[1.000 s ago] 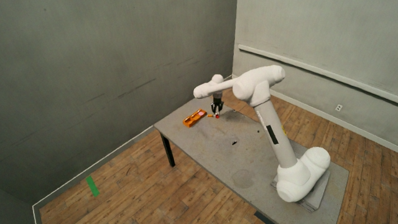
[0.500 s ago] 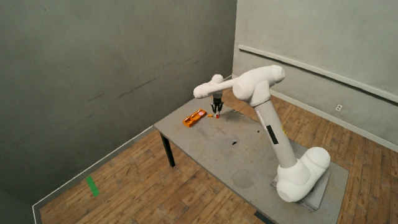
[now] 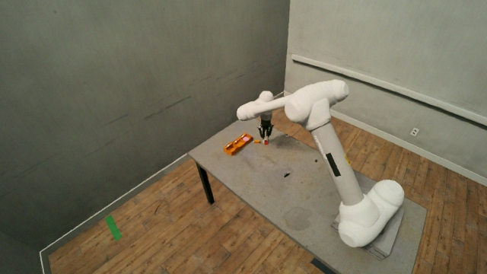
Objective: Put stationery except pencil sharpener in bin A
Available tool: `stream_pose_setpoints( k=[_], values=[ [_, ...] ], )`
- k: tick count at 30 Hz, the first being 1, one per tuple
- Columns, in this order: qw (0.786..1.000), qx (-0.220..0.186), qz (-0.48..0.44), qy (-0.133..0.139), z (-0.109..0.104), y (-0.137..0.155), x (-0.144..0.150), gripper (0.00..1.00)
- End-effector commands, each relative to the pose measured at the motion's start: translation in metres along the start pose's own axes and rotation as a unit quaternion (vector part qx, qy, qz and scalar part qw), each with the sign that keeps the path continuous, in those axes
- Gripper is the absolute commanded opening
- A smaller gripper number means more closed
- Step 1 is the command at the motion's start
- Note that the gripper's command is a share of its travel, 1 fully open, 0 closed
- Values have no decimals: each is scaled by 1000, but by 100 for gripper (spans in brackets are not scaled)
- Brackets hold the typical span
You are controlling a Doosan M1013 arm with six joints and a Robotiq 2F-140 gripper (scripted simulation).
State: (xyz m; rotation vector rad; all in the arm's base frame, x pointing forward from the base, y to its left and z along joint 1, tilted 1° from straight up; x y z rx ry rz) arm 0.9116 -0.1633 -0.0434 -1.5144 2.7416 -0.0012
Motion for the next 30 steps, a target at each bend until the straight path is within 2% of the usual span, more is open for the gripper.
stream_pose_setpoints(
  k=[1, 5, 25, 30],
  values=[
    [1000, 0, 0, 0, 0, 0, 0, 20],
    [1000, 0, 0, 0, 0, 0, 0, 20],
    [1000, 0, 0, 0, -60, 0, 0, 20],
    [1000, 0, 0, 0, -60, 0, 0, 20]
  ],
)
Point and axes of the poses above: the point where the finger pads meet when closed, its own z axis out along the fingers, its own x axis across the jaws, y = z × x, the point moved 1 cm from there along -z, back along the fingers, and after that the axes turned 4 degrees about z, right-handed, at the moved point
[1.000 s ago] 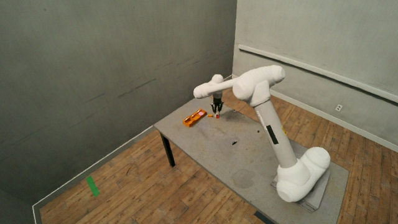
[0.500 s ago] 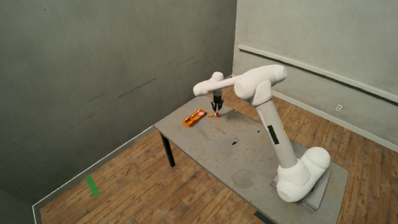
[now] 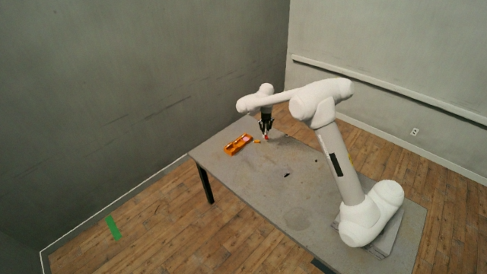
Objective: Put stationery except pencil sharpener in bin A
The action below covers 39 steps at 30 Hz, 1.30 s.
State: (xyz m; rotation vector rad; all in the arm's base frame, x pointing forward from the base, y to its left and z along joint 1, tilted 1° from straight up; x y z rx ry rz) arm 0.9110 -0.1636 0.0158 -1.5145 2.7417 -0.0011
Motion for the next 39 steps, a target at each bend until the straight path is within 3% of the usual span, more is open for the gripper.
stream_pose_setpoints(
  k=[1, 13, 29, 39],
  values=[
    [1000, 0, 0, 0, -1, 0, 0, 20],
    [1000, 0, 0, 0, -7, 0, 0, 20],
    [1000, 0, 0, 0, -7, -34, -72, 20],
    [986, 1, 167, -2, -7, -58, -121, 20]
  ],
)
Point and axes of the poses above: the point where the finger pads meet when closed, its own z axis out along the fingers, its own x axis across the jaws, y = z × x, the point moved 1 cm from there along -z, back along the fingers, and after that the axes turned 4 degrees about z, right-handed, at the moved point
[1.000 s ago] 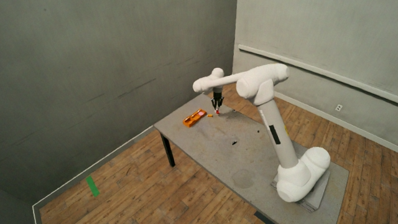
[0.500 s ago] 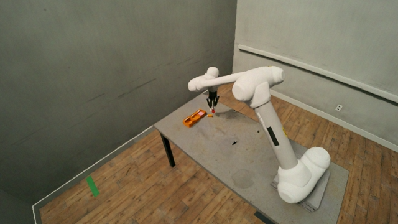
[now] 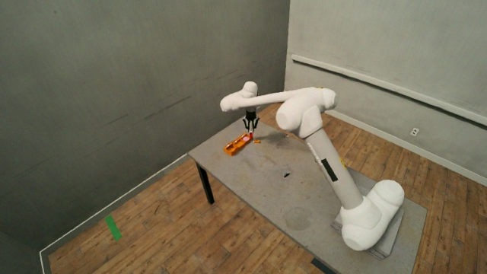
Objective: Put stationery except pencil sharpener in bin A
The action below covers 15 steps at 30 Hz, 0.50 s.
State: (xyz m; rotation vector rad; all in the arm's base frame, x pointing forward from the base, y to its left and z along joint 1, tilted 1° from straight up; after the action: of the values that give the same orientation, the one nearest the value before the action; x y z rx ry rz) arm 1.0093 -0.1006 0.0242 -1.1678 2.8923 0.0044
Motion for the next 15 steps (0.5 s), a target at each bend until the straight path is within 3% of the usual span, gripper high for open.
stream_pose_setpoints(
  k=[1, 6, 15],
  values=[
    [999, -1, 47, 4, 0, -4, -16, 20],
    [989, 0, 148, 2, 0, -9, -42, 20],
    [957, 0, 289, 1, 0, -10, -42, 20]
  ],
)
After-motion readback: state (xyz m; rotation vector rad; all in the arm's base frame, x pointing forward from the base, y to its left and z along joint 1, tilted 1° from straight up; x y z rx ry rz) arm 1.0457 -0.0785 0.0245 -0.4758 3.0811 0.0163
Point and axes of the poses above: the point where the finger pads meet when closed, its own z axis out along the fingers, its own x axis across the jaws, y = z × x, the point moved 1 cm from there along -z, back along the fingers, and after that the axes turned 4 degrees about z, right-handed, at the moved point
